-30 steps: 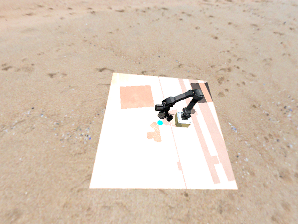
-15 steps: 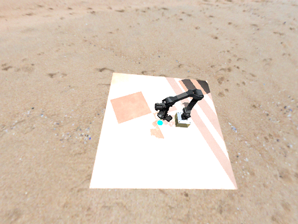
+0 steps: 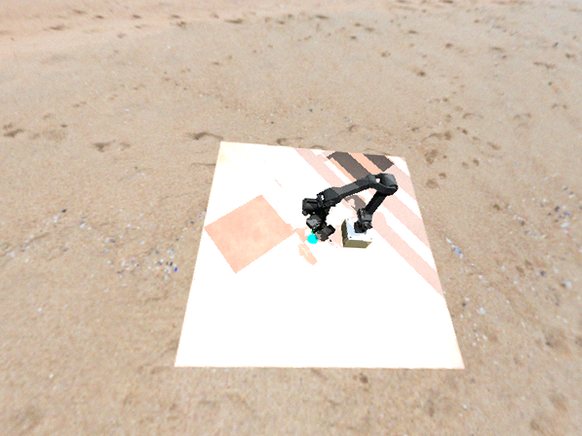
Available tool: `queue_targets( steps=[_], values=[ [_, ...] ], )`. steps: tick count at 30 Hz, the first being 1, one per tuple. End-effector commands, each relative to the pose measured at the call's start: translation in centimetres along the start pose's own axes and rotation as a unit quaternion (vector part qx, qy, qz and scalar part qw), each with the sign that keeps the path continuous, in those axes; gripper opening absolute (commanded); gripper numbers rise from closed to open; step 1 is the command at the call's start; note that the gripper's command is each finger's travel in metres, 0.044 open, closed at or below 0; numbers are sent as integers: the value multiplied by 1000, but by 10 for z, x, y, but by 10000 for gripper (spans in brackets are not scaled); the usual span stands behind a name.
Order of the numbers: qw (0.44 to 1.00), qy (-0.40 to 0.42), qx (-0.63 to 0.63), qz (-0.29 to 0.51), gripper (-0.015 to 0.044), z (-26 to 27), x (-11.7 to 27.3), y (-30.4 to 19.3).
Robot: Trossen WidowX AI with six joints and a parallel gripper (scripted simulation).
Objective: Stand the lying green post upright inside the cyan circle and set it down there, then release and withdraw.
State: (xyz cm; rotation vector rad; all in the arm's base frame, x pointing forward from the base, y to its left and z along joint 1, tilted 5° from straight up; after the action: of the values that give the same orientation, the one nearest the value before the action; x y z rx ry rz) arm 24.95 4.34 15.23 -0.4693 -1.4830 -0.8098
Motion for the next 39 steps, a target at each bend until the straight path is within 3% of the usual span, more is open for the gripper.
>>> queue_targets(
  steps=[1, 39],
  values=[
    [1000, 7, -1, -12, 23, -2, -3, -3],
    [987, 44, -25, -153, 23, -20, -22, -29]
  ],
)
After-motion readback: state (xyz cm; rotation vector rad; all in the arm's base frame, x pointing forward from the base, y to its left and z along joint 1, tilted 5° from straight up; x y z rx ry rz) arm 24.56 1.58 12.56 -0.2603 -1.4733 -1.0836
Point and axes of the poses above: the point midway between the two fingers, 35 mm back from their tips, its own x axis back along the fingers, its own z axis across the jaws, y = z × x, the point moved 10 cm from there along x, back along the fingers, and after that the axes turned 1 degree about -x, right-handed, at the moved point
